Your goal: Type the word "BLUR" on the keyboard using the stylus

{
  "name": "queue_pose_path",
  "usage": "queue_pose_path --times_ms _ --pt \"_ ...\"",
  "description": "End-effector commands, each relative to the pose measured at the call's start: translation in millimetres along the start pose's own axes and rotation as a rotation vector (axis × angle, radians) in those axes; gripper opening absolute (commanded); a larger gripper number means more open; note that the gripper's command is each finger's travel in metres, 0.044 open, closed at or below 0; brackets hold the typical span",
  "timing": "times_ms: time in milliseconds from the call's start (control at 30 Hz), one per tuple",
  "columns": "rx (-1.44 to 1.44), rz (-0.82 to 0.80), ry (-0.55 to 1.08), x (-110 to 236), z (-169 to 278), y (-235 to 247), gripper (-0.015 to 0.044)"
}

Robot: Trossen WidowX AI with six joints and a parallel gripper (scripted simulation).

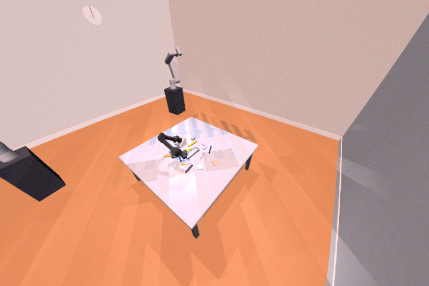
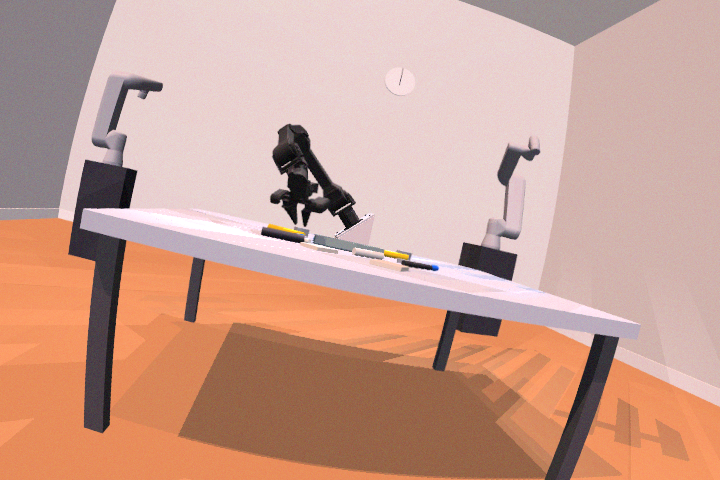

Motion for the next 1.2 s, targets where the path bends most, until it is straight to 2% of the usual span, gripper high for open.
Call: queue_pose_path --times_ms 0,1167 --pt "0.006 0.0 -0.001 -3.2 1.7 -0.8 0.015" --pt "0.005 -0.001 0.0 -25.9 14.3 -3.7 0.015"
Point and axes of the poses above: the point midway between the two fingers, 35 mm back from their tips, its own x axis back along the fingers, its own y axis across the jaws, z = x × y, the point moved 8 cm from there along x, back along the fingers, and after that the axes turned 13 degrees about -x, right-handed, at the moved point
